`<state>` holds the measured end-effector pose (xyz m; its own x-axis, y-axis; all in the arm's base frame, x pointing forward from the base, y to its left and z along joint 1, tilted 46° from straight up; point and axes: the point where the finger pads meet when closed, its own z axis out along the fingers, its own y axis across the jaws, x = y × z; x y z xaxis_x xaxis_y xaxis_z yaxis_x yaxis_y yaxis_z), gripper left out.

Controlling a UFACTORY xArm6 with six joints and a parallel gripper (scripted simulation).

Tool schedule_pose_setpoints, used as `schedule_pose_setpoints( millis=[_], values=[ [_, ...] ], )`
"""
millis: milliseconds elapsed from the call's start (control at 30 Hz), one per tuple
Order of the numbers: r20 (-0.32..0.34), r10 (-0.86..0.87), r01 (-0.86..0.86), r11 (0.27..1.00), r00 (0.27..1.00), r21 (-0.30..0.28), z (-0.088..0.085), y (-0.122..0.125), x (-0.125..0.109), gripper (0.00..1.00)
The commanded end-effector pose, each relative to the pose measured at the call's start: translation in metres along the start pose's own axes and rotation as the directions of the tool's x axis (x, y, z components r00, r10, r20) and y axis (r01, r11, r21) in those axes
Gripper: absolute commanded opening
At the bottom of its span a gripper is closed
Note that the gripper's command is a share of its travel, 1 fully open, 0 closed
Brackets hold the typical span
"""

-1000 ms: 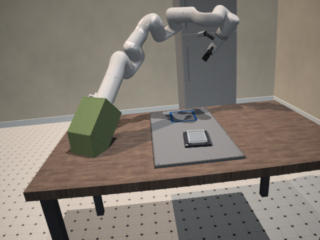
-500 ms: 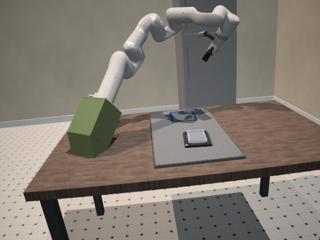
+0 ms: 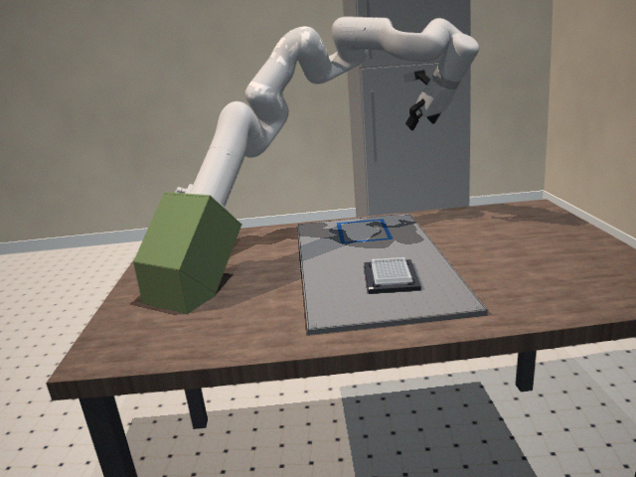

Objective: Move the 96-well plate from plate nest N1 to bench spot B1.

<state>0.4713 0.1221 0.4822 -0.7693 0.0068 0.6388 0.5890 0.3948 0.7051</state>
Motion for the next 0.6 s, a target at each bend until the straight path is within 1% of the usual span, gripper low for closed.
schedule_pose_setpoints(
  millis=[0, 100, 167, 267, 300, 400, 467, 567],
  values=[
    [0.023, 0.126, -0.125, 0.992, 0.992, -0.027, -0.003, -0.003, -0.015, 1.00],
    [0.032, 0.222, -0.220, 0.974, 0.975, -0.048, -0.004, -0.008, -0.029, 1.00],
    [0.035, 0.252, -0.250, 0.967, 0.967, -0.056, -0.004, -0.008, -0.029, 1.00],
    [0.040, 0.345, -0.342, 0.937, 0.938, -0.079, -0.005, -0.013, -0.042, 1.00],
    [0.040, 0.360, -0.356, 0.931, 0.932, -0.083, -0.005, -0.013, -0.042, 1.00],
    [0.041, 0.450, -0.444, 0.890, 0.892, -0.107, -0.007, -0.019, -0.055, 1.00],
    [0.041, 0.450, -0.444, 0.890, 0.892, -0.107, -0.007, -0.019, -0.055, 1.00],
    [0.038, 0.535, -0.526, 0.840, 0.844, -0.131, -0.008, -0.025, -0.068, 1.00]
  ],
)
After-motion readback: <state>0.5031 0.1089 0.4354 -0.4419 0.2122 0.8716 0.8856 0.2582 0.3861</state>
